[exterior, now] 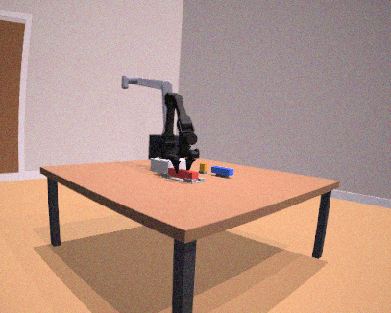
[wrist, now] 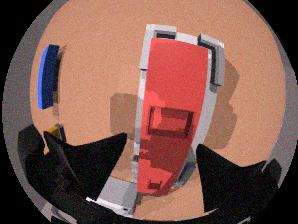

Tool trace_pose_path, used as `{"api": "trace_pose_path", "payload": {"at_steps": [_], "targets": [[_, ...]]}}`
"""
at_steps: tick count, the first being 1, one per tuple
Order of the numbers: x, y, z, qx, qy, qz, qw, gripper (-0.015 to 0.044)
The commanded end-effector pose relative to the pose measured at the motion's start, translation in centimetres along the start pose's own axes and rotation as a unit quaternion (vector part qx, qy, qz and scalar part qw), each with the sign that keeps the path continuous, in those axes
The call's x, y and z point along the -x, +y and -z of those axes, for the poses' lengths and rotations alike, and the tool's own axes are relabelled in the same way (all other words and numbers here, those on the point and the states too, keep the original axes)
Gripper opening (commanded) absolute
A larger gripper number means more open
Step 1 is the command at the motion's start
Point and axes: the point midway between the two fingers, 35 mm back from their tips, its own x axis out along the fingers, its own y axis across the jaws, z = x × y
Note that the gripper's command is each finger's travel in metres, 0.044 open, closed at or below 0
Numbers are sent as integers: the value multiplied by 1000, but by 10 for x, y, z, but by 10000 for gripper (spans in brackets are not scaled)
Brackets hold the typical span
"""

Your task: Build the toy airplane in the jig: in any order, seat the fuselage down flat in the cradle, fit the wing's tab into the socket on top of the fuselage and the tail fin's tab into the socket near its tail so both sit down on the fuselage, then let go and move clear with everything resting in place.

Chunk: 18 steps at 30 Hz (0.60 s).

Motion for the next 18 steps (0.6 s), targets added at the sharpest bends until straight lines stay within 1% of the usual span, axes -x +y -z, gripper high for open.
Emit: {"api": "trace_pose_path", "payload": {"at_steps": [1, 7, 9, 13, 15, 18], "targets": [[0, 0, 0, 0, 0, 0, 1000, 440], [3, 0, -1, 0, -1, 0, 1000, 440], [25, -2, -4, 1, -1, 0, 1000, 440], [95, -1, -2, 2, -2, 0, 1000, 440], [107, 0, 0, 2, -2, 0, 1000, 440], [107, -3, -4, 2, -3, 0, 1000, 440]]}}
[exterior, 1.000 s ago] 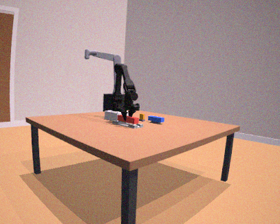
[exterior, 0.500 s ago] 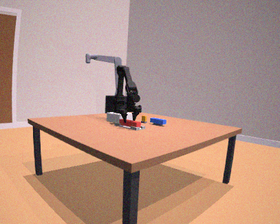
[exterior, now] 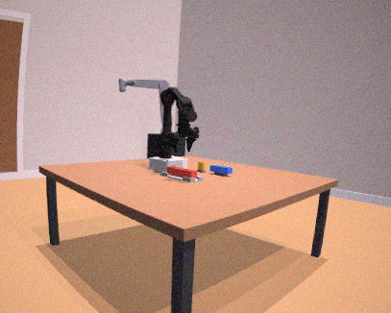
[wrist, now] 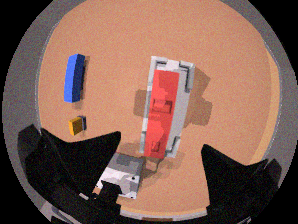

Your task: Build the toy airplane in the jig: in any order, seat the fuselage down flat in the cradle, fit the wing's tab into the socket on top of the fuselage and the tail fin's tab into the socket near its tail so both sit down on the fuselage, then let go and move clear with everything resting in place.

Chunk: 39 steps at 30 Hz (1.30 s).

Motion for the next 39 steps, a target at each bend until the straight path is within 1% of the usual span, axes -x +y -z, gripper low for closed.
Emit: {"api": "trace_pose_path", "payload": {"at_steps": [1, 4, 6, 12, 16, 20, 22, 29, 33, 39], "targets": [[5, 1, 1, -1, 10, -6, 1000, 440], [3, 1, -2, 1, 9, -6, 1000, 440], [2, 16, -12, 7, 10, -8, 1000, 440], [-1, 96, -48, 33, 13, -18, 999, 440], [-2, 155, -65, 23, 10, -17, 1000, 440], [-3, 223, -70, 7, 7, -16, 1000, 440], [-4, 246, -68, 1, 7, -17, 1000, 440], [-6, 249, -67, 0, 7, -17, 1000, 440], [-45, 250, -67, 0, 7, -17, 1000, 440], [-52, 250, -66, 0, 7, -17, 1000, 440]]}}
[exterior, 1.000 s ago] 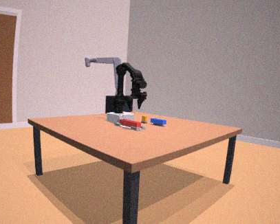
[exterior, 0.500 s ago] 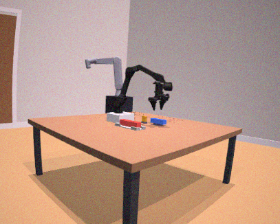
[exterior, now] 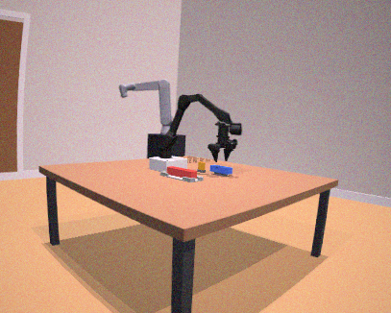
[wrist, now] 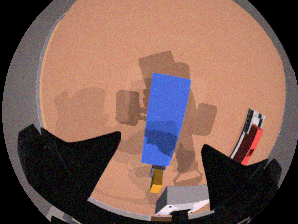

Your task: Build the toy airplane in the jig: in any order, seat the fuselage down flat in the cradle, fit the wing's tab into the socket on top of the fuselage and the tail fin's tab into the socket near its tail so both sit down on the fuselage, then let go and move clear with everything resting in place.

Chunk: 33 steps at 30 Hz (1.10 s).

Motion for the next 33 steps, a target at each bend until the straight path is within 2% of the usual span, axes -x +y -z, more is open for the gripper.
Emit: {"api": "trace_pose_path", "payload": {"at_steps": [1, 33], "targets": [[-9, 0, -1, -3, -6, -2, 1000, 440], [-55, 0, -2, -3, -6, -1, 1000, 440]]}}
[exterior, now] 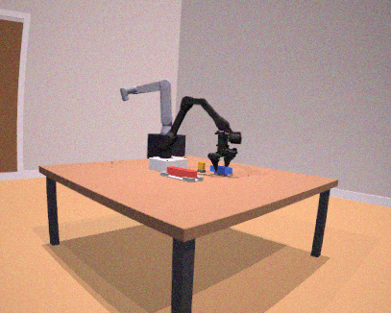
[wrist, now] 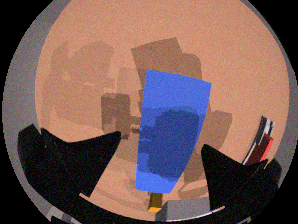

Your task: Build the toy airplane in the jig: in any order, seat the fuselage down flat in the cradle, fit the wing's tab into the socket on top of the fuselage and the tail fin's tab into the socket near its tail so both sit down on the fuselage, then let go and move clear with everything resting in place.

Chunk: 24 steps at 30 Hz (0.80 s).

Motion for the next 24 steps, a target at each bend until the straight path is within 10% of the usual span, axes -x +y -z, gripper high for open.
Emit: {"api": "trace_pose_path", "payload": {"at_steps": [1, 9, 24], "targets": [[-4, -1, 1, 0, 1, 1, 1000, 414], [-4, -1, 1, 0, 1, 1, 1000, 204], [8, 4, -9, -3, -23, -13, 1000, 0]]}}
